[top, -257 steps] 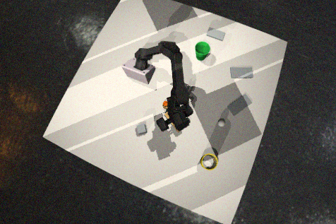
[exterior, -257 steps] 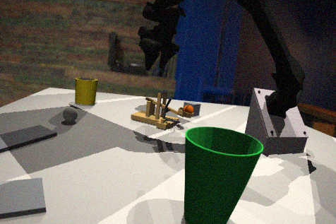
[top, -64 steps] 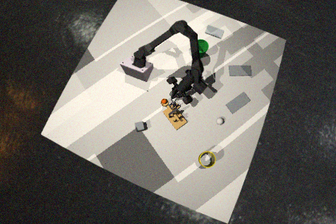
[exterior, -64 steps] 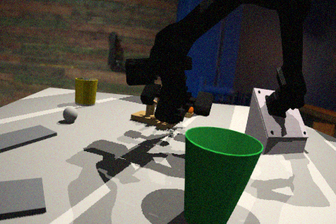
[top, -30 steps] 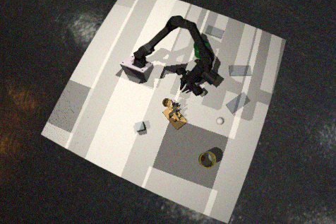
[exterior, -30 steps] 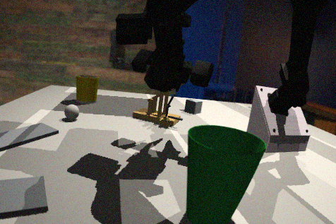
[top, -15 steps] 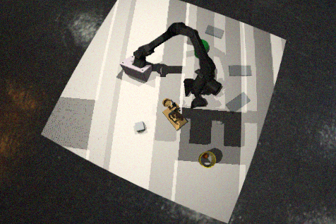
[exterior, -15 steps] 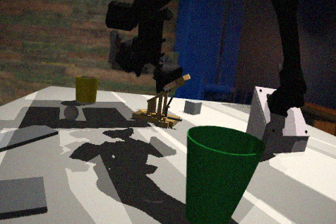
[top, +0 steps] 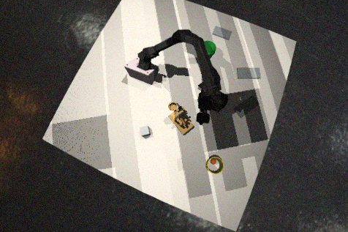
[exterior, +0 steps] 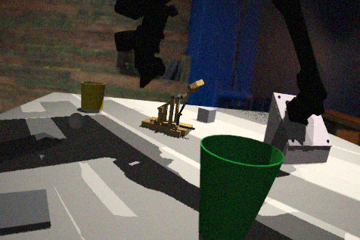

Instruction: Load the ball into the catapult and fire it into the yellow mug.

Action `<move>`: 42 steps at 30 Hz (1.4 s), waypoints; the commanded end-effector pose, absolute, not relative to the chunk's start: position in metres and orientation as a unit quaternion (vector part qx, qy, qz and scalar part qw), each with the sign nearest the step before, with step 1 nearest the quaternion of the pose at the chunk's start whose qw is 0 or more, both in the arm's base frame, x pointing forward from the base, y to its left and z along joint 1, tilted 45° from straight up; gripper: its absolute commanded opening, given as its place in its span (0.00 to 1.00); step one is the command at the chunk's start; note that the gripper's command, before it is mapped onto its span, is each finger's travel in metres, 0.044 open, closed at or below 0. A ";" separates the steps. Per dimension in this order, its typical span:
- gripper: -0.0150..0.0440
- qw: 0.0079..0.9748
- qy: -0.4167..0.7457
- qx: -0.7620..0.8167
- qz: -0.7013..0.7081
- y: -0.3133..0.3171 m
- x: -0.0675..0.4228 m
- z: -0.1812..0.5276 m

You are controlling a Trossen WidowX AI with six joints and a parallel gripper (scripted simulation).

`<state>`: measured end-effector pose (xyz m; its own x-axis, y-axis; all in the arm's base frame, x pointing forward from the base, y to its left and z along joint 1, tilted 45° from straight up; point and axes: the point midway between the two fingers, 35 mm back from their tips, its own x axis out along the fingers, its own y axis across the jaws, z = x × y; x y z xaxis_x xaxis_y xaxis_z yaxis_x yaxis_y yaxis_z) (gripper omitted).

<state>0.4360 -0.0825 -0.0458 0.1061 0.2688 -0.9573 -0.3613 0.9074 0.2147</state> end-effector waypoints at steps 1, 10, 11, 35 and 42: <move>1.00 0.762 0.622 0.013 0.180 -0.097 0.448 -0.053; 1.00 0.801 0.576 0.129 0.105 -0.138 0.476 -0.061; 1.00 0.804 0.570 0.142 0.097 -0.143 0.479 -0.062; 1.00 0.818 0.430 0.383 -0.018 -0.248 0.511 -0.070; 1.00 0.818 0.430 0.383 -0.018 -0.248 0.511 -0.070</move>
